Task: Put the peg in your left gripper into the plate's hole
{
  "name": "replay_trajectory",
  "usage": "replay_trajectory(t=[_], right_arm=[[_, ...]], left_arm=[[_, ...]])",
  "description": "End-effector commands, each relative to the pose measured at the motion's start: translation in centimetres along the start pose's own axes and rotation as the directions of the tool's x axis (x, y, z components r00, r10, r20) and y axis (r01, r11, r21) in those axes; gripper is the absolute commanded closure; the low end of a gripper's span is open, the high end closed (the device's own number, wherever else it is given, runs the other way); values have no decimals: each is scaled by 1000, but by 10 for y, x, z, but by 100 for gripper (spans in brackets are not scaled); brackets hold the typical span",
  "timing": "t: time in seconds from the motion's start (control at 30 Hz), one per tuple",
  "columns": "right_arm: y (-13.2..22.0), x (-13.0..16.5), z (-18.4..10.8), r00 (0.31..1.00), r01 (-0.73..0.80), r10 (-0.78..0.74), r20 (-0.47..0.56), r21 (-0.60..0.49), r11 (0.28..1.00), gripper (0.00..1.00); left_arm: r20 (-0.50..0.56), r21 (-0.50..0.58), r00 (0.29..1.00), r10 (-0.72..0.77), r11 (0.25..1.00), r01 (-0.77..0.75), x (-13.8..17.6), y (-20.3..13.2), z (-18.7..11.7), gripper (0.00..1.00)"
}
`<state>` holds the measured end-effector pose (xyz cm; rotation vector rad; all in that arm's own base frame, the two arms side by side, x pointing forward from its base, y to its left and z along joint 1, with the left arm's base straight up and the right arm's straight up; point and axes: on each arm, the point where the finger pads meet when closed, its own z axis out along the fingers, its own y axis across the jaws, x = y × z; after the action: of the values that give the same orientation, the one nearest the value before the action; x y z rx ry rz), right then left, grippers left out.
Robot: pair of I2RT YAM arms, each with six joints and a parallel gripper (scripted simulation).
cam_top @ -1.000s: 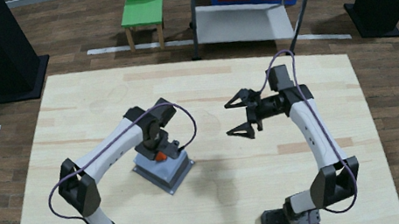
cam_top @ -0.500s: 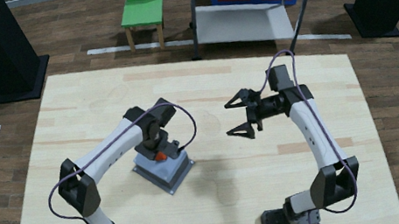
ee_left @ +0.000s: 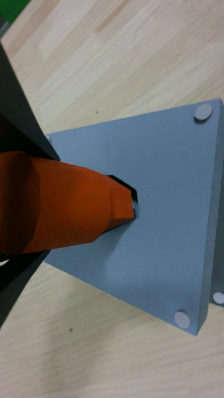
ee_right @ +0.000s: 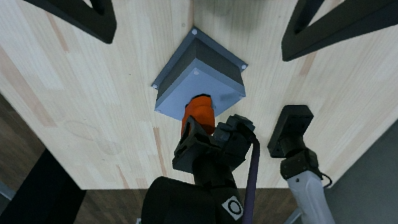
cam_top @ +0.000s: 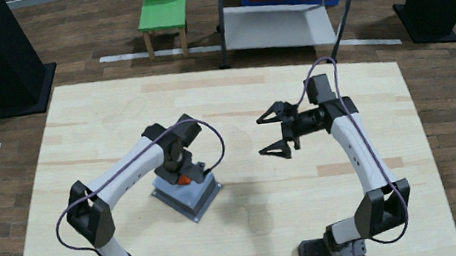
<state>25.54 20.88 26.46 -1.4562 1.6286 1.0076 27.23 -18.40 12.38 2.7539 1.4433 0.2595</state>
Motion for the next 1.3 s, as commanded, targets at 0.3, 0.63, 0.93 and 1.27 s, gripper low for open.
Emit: replay_trajectory(t=[0.3,0.63,0.93,1.27], right_arm=[[-1,-15,-4,999,44,-44,22,4,999,0],[-1,-15,-4,999,44,-44,22,4,999,0],[-1,-15,-4,999,44,-44,22,4,999,0],[-1,-15,-4,999,44,-44,22,4,999,0]], left_arm=[[-8,-45,1000,-3,999,2,-3,10,0,60],[5,-23,1000,3,1000,-3,-9,6,9,60],[-1,-18,1000,9,1000,-9,2,8,-6,60],[-1,-80,1000,-17,997,17,5,14,-20,60]])
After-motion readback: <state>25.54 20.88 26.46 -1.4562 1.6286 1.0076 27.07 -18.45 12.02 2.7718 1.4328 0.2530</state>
